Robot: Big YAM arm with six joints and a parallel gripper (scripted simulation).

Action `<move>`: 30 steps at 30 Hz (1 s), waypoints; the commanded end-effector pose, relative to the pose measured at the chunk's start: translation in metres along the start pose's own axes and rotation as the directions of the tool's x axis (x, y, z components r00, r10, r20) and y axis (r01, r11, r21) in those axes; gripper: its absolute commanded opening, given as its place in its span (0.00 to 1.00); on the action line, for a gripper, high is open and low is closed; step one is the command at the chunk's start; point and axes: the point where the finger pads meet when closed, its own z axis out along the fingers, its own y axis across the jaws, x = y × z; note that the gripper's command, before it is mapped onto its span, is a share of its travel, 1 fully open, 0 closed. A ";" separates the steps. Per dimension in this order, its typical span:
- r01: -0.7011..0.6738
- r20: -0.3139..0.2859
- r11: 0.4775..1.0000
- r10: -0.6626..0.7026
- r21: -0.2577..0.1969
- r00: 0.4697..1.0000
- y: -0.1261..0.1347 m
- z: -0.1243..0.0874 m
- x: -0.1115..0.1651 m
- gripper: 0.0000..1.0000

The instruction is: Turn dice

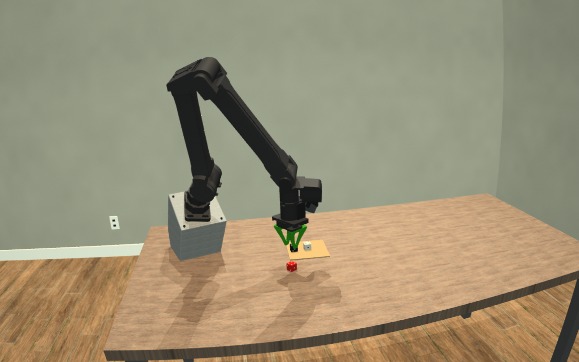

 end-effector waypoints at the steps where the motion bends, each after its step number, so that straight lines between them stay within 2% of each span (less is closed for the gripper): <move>1: 0.010 0.020 1.000 -0.010 0.014 1.000 -0.005 -0.004 -0.006 0.39; 30: 0.004 0.002 1.000 -0.004 -0.001 1.000 0.000 0.027 0.001 0.39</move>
